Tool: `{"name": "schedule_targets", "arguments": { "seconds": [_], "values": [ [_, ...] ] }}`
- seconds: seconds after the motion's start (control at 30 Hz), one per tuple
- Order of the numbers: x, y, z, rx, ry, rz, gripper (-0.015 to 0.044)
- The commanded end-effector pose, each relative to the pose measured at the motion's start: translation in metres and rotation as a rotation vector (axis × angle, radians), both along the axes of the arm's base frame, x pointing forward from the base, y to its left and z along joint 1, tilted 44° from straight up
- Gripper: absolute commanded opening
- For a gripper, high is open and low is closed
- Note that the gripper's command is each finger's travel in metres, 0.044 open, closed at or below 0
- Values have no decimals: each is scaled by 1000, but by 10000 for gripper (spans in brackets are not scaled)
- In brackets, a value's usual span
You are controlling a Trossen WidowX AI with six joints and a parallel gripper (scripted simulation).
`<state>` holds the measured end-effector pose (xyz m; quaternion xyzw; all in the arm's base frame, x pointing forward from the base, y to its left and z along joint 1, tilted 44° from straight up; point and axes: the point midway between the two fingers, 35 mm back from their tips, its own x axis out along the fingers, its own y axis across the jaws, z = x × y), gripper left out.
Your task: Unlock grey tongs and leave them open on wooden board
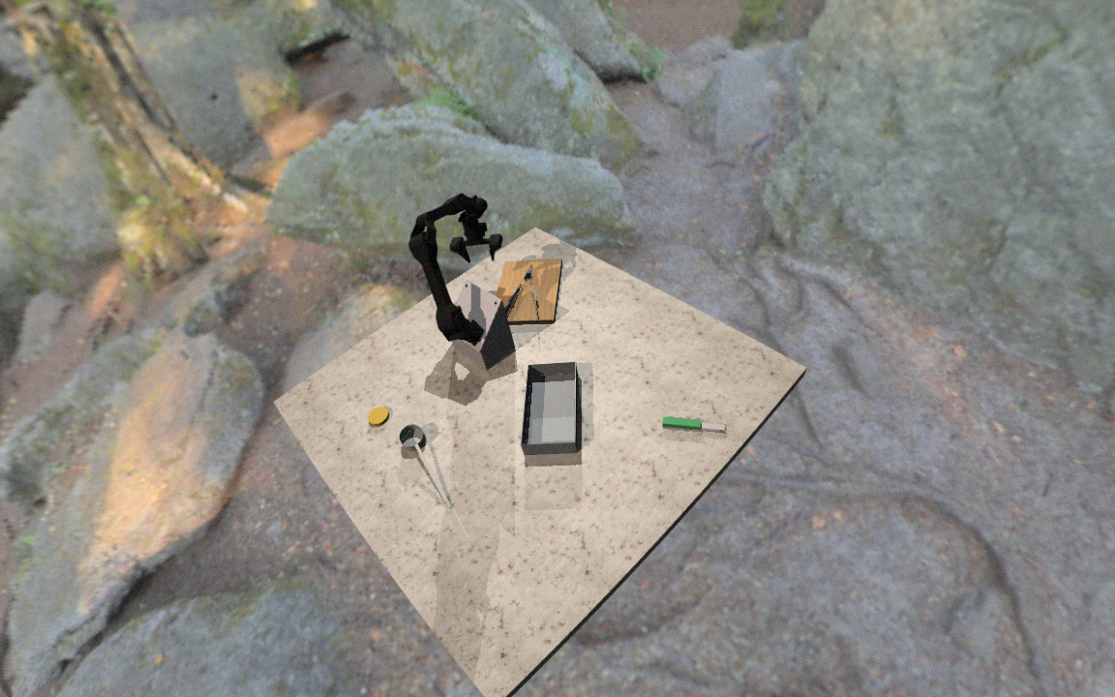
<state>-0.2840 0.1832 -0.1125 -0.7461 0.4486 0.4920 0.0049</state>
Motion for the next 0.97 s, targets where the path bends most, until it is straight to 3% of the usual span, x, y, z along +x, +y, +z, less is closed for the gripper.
{"name": "schedule_targets", "arguments": {
  "seconds": [0.0,0.17,0.93],
  "values": [
    [-3,12,14,8,8,-2,440],
    [-5,31,39,15,15,8,440],
    [-5,31,39,15,15,8,440]
  ]
}}
